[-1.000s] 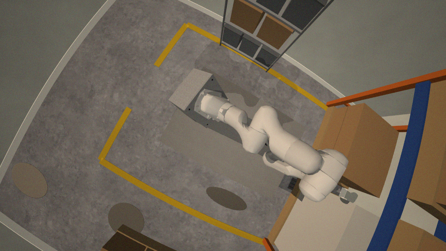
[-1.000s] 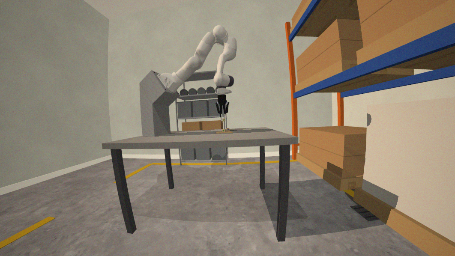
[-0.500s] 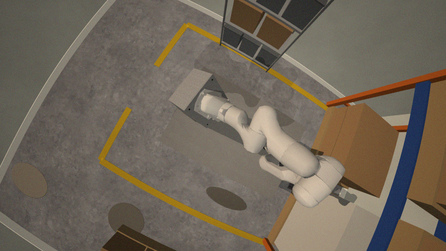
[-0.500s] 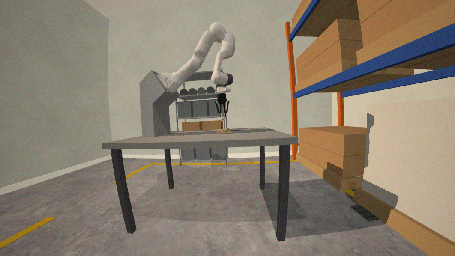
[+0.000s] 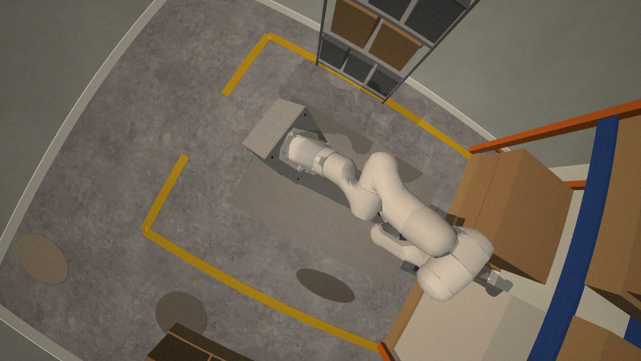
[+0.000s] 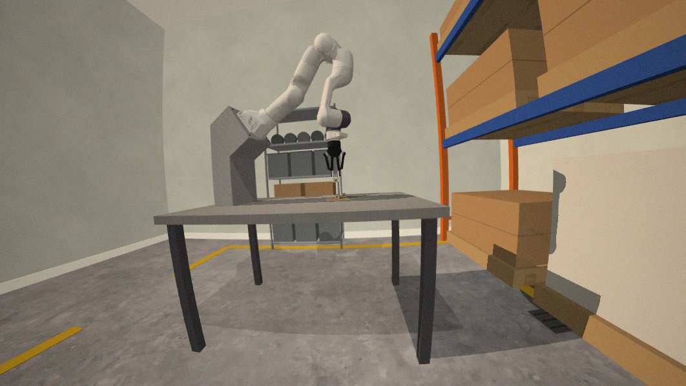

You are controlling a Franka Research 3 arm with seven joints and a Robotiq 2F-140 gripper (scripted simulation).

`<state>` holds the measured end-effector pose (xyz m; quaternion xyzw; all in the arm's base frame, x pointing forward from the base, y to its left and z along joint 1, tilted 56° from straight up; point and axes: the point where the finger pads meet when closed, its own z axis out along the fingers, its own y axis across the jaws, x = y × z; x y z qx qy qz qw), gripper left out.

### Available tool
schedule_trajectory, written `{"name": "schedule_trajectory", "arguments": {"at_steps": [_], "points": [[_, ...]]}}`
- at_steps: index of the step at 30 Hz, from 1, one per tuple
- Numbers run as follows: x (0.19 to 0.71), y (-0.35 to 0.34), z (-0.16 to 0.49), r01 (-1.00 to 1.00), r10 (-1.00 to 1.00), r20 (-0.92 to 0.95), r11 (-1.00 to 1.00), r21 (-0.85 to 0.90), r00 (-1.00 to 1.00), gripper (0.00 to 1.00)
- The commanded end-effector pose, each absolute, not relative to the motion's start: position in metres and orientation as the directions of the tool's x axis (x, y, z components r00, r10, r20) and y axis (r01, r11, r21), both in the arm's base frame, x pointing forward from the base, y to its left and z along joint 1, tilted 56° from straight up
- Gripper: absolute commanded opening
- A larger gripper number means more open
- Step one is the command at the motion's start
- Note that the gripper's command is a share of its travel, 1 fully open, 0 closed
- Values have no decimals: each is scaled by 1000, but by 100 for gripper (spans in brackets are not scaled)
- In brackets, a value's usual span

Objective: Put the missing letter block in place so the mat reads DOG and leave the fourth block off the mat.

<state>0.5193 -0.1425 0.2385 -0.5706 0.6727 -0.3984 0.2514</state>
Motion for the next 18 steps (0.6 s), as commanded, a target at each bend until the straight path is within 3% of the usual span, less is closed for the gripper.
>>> {"name": "schedule_trajectory", "arguments": {"at_steps": [1,18], "points": [[519,-142,237,-565,-968,101,49,-823,-231,13],[538,-148,224,-565,-968,101,49,-824,-231,13]]}}
